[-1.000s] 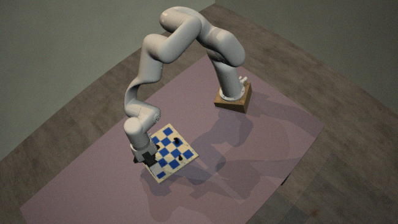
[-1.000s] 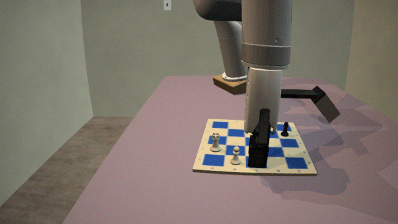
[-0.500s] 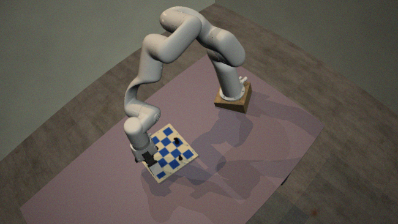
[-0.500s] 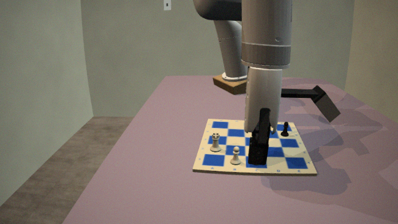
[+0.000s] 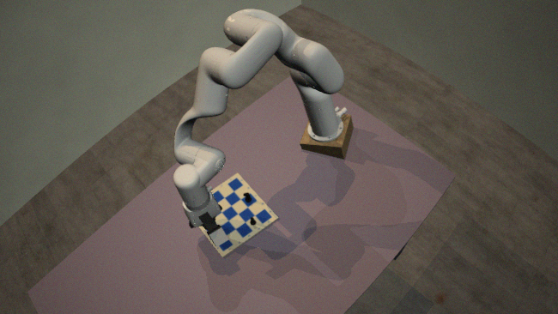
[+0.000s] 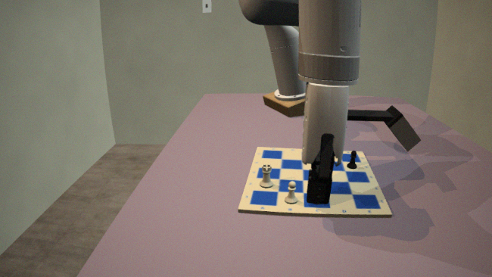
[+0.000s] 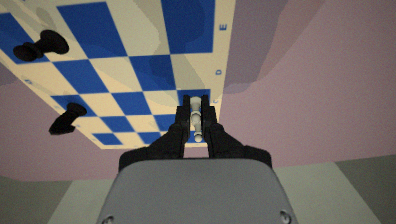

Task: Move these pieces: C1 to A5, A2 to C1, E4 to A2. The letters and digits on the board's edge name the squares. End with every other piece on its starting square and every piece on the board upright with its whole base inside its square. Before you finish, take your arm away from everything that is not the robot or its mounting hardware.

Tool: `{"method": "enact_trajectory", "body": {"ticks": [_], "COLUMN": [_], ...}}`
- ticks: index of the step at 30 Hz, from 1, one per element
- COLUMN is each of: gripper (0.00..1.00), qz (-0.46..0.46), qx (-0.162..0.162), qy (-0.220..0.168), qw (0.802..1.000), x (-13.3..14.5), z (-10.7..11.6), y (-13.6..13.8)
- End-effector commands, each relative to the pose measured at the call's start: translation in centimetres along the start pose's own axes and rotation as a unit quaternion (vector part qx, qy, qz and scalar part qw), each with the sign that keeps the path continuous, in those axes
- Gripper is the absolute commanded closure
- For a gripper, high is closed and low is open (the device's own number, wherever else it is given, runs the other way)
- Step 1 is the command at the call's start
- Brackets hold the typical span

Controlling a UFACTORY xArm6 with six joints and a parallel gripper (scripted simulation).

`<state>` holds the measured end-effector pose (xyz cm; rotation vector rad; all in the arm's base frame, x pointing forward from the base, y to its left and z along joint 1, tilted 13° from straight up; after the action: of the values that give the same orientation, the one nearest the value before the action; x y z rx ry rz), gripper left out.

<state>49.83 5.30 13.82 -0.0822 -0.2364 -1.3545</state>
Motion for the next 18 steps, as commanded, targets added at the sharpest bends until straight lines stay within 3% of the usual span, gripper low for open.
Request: {"method": "enact_trajectory", "body": {"ticks": [1,18], "gripper": [1.0,1.0], "qz": [0.0,0.0], "qx": [0.001,0.001], "qy": [0.0,0.0], "qw": [1.0,1.0], "x": [0.02,0.02], "z": [0.08,0.43], "y": [0.07,0.07]}}
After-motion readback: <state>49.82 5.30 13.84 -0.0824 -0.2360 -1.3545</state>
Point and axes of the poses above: the point where the finger pads meet when closed, its own z axis back along the fingers, its own y axis across the jaws, x = y × z, the point moved 10 cm from there along z, back along the fingers, and after that the axes turned 15 degrees about z, right-handed, at the moved point
